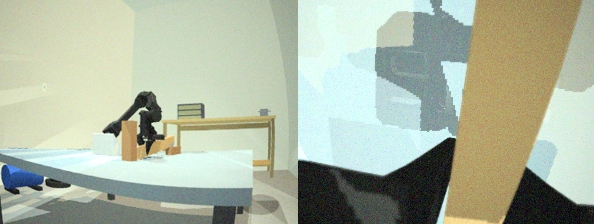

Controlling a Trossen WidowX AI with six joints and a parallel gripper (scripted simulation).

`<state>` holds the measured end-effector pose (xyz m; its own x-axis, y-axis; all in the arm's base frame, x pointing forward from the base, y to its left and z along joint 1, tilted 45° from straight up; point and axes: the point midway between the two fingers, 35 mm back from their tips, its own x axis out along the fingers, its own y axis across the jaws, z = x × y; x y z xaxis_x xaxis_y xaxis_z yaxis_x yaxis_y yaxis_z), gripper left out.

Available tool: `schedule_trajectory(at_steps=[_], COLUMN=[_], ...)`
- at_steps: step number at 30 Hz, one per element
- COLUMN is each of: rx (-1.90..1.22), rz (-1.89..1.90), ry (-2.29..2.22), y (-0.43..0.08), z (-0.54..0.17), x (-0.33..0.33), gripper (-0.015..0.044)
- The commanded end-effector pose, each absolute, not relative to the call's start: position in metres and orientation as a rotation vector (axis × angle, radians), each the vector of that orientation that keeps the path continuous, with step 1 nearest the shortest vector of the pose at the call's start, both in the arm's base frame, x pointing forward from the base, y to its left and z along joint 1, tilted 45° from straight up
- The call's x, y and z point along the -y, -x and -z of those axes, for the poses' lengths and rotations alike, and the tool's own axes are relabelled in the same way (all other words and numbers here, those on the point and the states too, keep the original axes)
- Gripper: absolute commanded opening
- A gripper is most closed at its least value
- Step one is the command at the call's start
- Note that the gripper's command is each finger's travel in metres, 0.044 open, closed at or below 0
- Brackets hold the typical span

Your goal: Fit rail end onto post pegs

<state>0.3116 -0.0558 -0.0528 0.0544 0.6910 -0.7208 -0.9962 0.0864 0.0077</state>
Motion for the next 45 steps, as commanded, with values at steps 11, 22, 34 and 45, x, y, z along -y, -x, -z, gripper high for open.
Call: schedule_trajectory(at_steps=[11, 22, 34, 45], rx=[-0.653, -0.653, -0.654, -0.654], rz=[-1.399, -1.399, -1.399, -1.399], ry=[0.584, 0.585, 0.585, 0.585], y=[-0.312, -0.312, -0.313, -0.313], z=[0.049, 0.045, 0.041, 0.037], x=[0.060, 0.064, 0.068, 0.072], gripper=[0.0000, 0.0000, 0.0000, 0.0000])
